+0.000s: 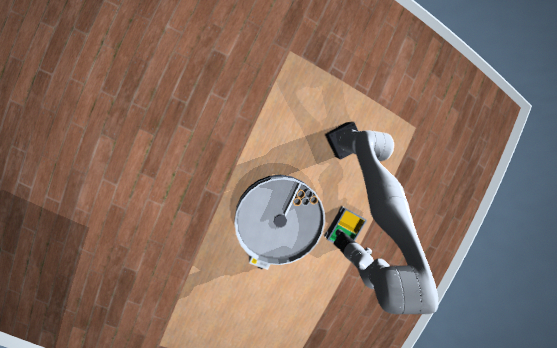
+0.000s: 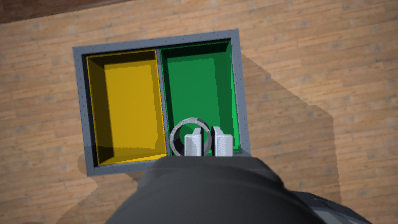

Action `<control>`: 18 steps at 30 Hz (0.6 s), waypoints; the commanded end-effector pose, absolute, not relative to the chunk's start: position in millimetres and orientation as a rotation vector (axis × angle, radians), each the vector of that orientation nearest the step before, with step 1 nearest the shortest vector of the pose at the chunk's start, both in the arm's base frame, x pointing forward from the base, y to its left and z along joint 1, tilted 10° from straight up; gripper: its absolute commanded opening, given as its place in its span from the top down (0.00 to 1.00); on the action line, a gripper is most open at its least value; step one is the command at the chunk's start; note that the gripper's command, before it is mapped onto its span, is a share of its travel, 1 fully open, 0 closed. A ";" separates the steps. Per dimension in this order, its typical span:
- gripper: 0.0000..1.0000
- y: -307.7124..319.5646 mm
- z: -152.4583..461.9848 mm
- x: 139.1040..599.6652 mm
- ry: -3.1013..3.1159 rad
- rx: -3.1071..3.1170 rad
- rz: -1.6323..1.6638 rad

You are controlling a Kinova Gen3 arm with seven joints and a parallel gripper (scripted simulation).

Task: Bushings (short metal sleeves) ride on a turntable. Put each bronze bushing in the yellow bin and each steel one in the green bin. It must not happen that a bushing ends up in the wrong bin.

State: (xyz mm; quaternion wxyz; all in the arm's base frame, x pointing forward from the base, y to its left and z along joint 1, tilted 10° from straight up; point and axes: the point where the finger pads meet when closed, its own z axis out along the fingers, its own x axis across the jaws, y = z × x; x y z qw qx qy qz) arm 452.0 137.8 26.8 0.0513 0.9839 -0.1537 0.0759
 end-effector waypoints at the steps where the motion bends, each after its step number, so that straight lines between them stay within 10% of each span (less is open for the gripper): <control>1: 1.00 138.5 25.1 451.1 -0.465 2.994 0.227; 18: 1.00 138.2 18.9 451.4 -0.465 2.994 0.227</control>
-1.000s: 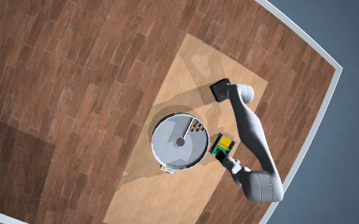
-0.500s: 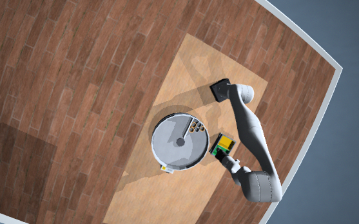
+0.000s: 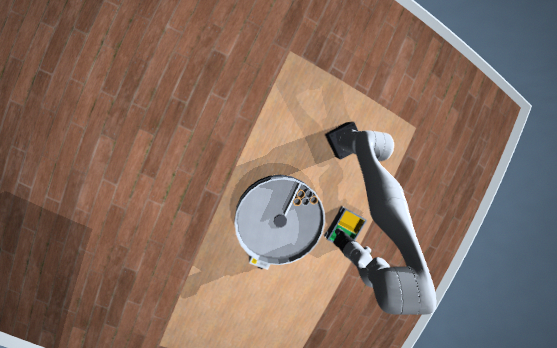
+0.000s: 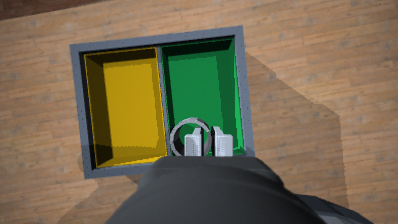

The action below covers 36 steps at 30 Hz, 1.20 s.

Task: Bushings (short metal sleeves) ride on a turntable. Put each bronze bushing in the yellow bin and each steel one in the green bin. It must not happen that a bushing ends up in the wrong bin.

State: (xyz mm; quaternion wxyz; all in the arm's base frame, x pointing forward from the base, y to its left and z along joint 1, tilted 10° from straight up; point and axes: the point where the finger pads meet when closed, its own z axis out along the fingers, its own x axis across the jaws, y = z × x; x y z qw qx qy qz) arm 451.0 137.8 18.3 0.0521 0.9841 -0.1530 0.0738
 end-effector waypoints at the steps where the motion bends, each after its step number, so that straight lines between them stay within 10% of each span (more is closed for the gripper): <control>1: 1.00 138.2 18.9 451.4 -0.465 2.994 0.227; 36: 1.00 135.8 0.1 454.0 -0.465 2.994 0.227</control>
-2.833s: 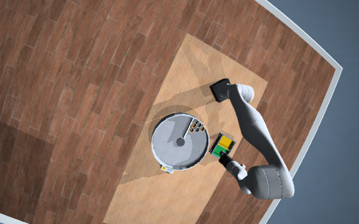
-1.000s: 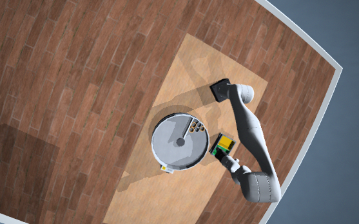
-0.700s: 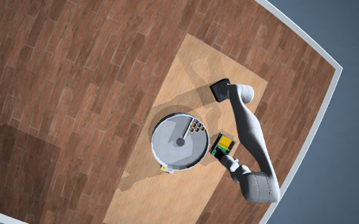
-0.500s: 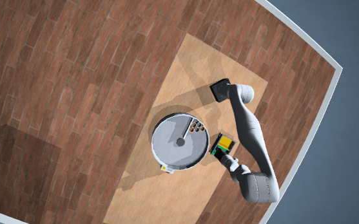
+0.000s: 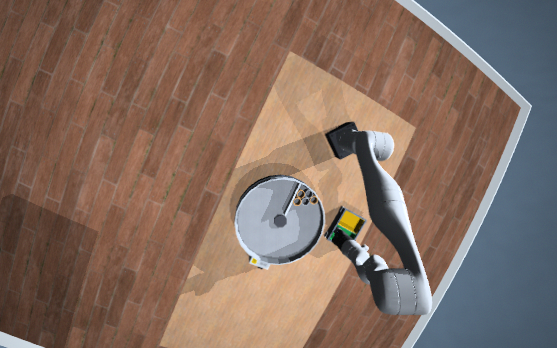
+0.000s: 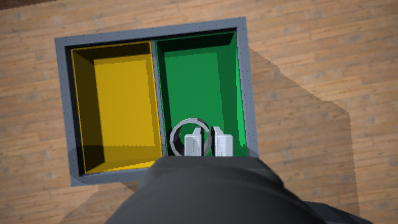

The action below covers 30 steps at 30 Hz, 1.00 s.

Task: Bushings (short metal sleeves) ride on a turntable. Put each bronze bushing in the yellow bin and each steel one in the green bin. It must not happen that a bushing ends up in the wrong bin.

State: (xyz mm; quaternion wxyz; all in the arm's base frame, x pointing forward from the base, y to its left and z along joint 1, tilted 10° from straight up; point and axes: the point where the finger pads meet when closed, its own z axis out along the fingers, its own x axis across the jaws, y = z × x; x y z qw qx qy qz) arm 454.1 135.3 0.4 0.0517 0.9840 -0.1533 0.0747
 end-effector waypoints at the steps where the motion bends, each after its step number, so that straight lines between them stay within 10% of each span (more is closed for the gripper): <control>1: 1.00 135.7 -1.1 454.1 -0.465 2.994 0.227; 30: 1.00 133.7 -16.5 456.1 -0.465 2.994 0.227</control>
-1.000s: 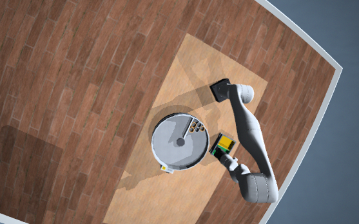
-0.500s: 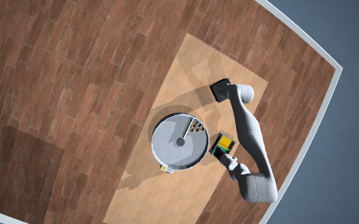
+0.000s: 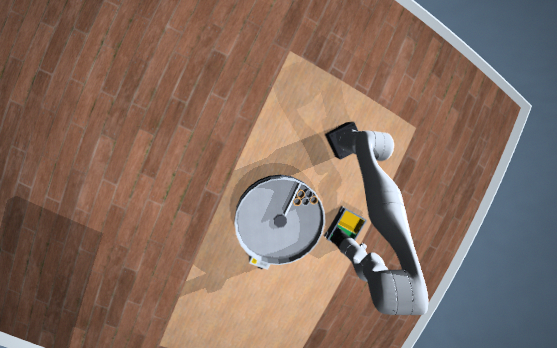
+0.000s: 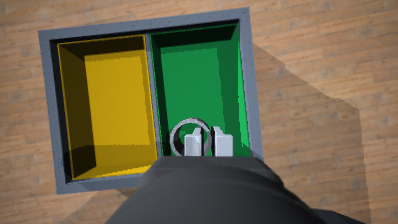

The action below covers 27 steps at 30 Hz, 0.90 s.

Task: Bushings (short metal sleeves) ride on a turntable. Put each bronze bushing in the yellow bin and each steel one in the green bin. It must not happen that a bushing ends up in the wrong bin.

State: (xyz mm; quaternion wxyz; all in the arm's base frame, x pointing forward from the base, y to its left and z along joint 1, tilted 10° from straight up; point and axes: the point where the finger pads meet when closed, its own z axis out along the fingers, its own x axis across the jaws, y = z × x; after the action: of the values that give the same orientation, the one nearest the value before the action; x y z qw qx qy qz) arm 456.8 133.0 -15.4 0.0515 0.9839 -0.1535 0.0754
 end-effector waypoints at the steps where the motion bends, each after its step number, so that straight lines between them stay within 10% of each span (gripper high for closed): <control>1: 1.00 133.7 -16.5 456.1 -0.465 2.994 0.227; 15: 1.00 133.7 -16.5 456.3 -0.465 2.994 0.227; 16: 0.53 133.7 -16.5 456.3 -0.465 2.994 0.227; 27: 0.53 133.7 -16.4 456.3 -0.465 2.994 0.227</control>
State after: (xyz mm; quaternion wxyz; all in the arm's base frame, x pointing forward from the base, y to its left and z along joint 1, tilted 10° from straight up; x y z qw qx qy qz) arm 455.8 133.3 -17.2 0.0521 0.9841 -0.1528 0.0737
